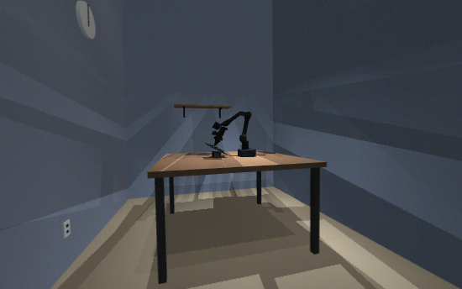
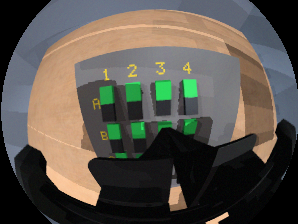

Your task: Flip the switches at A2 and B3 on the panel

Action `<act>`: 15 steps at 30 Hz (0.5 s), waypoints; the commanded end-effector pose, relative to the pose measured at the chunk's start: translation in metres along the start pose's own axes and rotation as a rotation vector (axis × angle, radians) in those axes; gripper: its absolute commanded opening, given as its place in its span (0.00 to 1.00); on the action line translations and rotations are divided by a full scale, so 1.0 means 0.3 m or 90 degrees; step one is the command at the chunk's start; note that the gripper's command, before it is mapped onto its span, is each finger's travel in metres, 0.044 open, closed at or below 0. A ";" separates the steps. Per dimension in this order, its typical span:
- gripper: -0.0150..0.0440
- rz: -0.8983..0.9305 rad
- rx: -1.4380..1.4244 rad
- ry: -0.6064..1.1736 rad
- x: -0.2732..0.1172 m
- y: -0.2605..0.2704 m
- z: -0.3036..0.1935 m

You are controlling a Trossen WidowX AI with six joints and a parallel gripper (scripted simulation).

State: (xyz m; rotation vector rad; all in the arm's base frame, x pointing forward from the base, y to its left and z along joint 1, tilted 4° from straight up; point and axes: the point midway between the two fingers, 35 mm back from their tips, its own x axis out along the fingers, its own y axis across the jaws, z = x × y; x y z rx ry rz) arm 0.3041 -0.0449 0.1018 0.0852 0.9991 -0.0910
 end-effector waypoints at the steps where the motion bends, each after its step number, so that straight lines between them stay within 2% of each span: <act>1: 0.25 0.001 0.000 0.000 0.003 0.001 0.000; 15: 0.25 0.001 0.000 0.000 0.009 0.001 0.001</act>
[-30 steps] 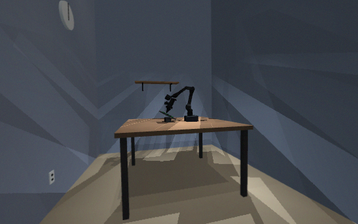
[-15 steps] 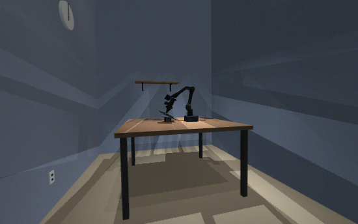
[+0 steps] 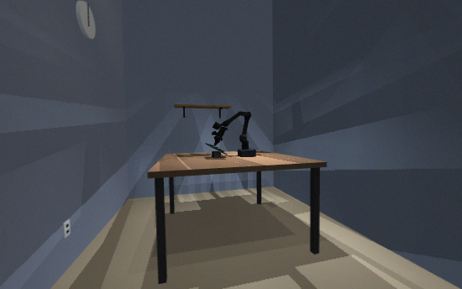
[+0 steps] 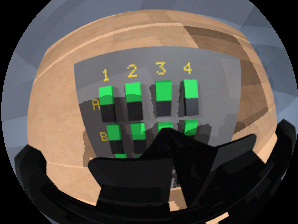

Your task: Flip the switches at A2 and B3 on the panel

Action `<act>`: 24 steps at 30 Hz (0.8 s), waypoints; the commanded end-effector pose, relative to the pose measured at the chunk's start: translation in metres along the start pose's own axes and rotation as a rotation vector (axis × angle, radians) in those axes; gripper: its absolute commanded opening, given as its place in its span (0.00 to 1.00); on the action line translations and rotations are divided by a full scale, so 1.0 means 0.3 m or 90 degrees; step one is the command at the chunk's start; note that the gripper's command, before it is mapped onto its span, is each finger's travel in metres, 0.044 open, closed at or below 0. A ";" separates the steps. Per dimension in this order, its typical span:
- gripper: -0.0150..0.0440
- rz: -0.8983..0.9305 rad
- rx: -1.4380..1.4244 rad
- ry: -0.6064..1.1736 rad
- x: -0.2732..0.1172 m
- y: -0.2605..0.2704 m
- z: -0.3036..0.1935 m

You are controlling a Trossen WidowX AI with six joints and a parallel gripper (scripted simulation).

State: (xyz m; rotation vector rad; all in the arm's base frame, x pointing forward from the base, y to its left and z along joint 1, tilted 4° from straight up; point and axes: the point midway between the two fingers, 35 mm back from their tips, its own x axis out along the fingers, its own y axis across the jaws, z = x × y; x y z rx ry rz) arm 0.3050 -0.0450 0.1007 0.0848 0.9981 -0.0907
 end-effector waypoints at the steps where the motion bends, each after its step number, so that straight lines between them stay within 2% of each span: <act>1: 0.25 0.001 0.001 0.000 0.004 0.000 0.000; 24: 0.25 0.001 0.001 0.000 0.015 0.000 0.000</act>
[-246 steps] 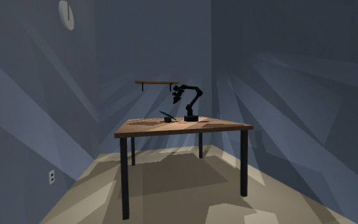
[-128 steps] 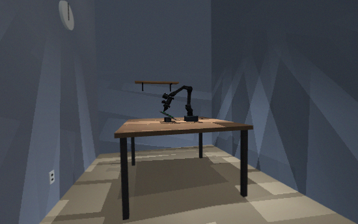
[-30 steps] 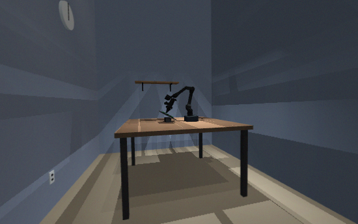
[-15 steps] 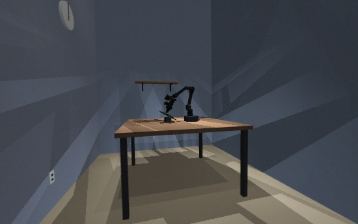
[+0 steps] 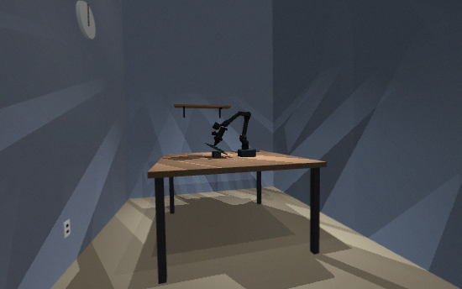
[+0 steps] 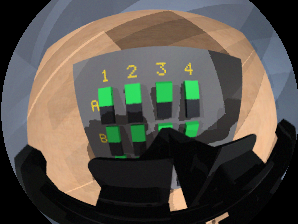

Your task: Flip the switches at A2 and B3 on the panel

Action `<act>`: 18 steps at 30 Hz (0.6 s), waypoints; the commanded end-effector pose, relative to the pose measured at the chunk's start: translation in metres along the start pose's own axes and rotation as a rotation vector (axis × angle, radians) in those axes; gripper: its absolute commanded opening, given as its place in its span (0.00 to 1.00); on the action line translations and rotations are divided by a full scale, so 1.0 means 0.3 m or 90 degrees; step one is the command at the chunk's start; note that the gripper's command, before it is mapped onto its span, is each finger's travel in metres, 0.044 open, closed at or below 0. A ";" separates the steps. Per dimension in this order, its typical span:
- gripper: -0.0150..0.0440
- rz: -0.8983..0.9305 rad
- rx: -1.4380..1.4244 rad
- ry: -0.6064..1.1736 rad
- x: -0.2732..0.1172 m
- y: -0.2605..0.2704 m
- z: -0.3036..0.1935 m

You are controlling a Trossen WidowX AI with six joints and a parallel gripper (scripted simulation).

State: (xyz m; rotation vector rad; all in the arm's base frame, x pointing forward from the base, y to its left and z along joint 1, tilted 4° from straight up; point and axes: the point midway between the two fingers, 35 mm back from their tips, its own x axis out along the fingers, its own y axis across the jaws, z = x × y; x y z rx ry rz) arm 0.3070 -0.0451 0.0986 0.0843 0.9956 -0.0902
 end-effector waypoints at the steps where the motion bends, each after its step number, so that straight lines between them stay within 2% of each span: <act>1: 0.25 0.000 0.001 0.002 0.006 0.000 -0.002; 10: 0.25 0.000 0.000 0.000 -0.002 0.000 0.000; 15: 0.25 0.000 0.001 -0.012 -0.181 0.000 -0.005; 18: 0.25 0.000 0.001 -0.013 -0.209 0.000 -0.010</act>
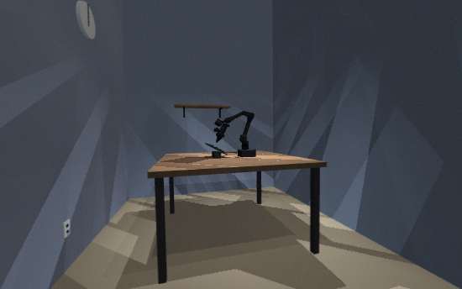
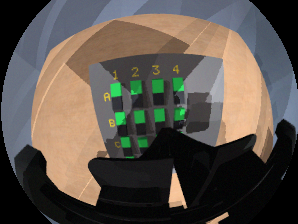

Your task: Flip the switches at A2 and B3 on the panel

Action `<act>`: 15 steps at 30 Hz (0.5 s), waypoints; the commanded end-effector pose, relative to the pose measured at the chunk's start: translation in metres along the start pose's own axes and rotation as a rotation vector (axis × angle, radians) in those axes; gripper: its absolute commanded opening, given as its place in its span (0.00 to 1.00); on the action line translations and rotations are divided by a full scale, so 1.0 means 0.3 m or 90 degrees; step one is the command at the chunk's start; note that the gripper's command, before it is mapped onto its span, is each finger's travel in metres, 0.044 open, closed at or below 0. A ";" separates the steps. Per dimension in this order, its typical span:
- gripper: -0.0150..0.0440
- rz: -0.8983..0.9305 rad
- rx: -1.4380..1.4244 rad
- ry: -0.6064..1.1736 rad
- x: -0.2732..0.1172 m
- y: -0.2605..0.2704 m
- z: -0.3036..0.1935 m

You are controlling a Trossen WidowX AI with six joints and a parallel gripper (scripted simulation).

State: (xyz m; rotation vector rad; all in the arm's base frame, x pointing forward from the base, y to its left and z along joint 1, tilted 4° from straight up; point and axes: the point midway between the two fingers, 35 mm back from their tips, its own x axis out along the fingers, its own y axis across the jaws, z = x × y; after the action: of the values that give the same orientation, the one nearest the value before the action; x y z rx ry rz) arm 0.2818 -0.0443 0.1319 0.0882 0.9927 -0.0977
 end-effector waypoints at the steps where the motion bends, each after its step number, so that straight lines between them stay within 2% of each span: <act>1: 0.25 0.003 -0.003 -0.011 -0.070 0.003 0.001; 5: 0.25 0.003 -0.003 -0.011 -0.072 0.006 -0.005; 9: 0.25 0.004 -0.003 -0.010 -0.091 0.046 -0.093; 15: 0.25 0.004 -0.003 -0.010 -0.092 0.048 -0.098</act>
State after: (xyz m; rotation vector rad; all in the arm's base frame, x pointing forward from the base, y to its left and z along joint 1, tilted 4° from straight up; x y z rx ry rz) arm 0.2484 -0.0264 0.1396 0.0847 0.9805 -0.0833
